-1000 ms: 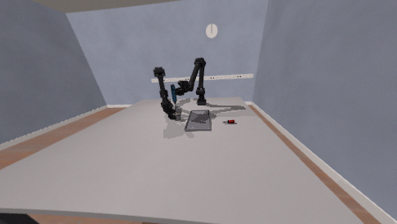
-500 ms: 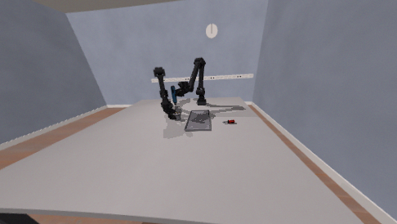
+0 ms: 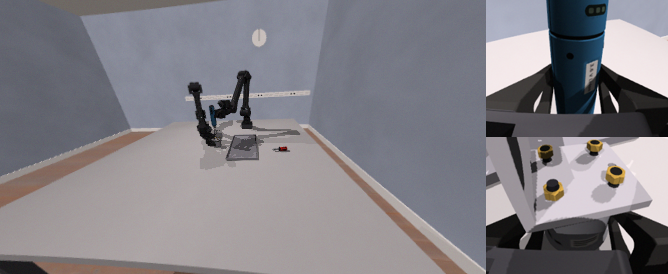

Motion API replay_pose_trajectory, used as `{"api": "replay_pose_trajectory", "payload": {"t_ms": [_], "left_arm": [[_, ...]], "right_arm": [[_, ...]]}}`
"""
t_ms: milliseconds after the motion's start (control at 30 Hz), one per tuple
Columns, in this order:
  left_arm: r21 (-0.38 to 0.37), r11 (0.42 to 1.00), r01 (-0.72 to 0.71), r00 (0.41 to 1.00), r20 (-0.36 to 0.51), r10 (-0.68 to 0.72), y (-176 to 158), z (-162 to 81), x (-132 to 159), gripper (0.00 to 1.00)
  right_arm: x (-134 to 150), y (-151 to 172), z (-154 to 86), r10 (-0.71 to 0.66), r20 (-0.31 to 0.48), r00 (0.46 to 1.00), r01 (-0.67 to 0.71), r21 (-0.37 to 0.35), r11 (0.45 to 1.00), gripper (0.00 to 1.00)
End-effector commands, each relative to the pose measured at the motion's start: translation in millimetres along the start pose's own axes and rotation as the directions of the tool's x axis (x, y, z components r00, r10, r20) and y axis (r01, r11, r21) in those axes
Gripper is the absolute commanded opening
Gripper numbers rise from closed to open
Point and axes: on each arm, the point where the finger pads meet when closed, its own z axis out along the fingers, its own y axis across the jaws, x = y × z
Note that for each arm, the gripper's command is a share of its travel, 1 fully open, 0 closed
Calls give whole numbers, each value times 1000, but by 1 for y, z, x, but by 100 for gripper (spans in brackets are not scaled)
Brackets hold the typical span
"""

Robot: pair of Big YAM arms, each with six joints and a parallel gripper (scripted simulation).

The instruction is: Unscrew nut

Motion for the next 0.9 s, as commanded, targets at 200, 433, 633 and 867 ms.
{"api": "replay_pose_trajectory", "payload": {"t_ms": [200,433,633,867], "left_arm": [[9,1000,8,998,70,-9,-5,8,-18,42],[12,1000,8,996,87,-9,-6,5,-26,42],[8,1000,8,997,83,-8,-5,4,-24,42],[8,1000,8,997,83,-8,-5,4,-24,42]], "right_arm": [[-5,-3,3,-4,11,1000,4,2,1000,59],[-5,-3,3,-4,11,1000,4,2,1000,59],[-5,-3,3,-4,11,1000,4,2,1000,59],[-5,-3,3,-4,11,1000,4,2,1000,59]]}}
